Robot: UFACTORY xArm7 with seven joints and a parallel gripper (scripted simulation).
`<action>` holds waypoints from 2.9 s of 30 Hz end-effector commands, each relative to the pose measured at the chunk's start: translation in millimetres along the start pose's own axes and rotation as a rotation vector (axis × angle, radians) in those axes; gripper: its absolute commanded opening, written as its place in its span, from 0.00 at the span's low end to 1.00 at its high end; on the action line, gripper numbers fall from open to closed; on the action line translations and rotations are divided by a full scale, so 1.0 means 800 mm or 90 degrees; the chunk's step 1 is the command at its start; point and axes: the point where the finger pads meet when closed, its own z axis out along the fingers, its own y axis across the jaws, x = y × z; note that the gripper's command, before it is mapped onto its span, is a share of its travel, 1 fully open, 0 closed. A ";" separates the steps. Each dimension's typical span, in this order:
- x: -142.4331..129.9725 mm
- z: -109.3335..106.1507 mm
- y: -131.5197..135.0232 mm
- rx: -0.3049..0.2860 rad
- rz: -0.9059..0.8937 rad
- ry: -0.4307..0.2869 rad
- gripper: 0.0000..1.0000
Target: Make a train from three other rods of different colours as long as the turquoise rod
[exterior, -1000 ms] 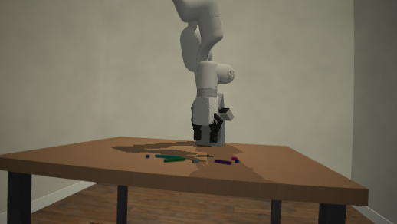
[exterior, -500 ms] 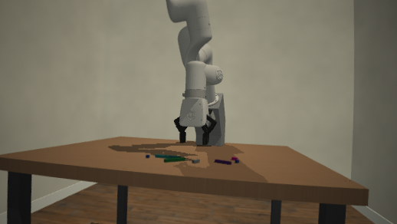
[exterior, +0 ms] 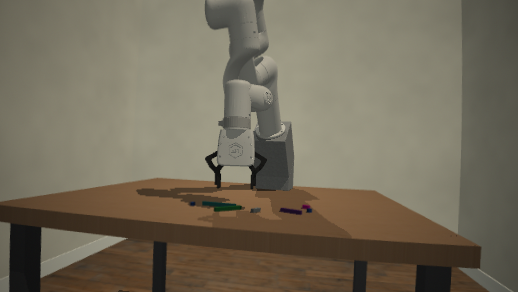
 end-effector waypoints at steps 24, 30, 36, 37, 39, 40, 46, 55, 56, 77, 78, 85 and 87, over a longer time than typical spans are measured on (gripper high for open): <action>0.030 -0.008 -0.115 -0.004 -0.558 0.001 1.00; 0.045 -0.012 -0.139 -0.003 -0.681 0.007 1.00; 0.057 -0.015 -0.154 -0.003 -0.763 0.013 1.00; 0.061 -0.017 -0.160 -0.003 -0.794 0.015 1.00; 0.069 -0.019 -0.169 -0.004 -0.843 0.019 1.00; 0.072 -0.020 -0.172 -0.004 -0.861 0.020 1.00; 0.079 -0.022 -0.179 -0.005 -0.900 0.024 1.00; 0.079 -0.022 -0.179 -0.005 -0.900 0.024 1.00; 0.079 -0.022 -0.179 -0.005 -0.900 0.024 1.00; 0.079 -0.022 -0.179 -0.005 -0.900 0.024 1.00; 0.079 -0.022 -0.179 -0.005 -0.900 0.024 1.00; 0.079 -0.022 -0.179 -0.005 -0.900 0.024 1.00; 0.079 -0.022 -0.179 -0.005 -0.900 0.024 1.00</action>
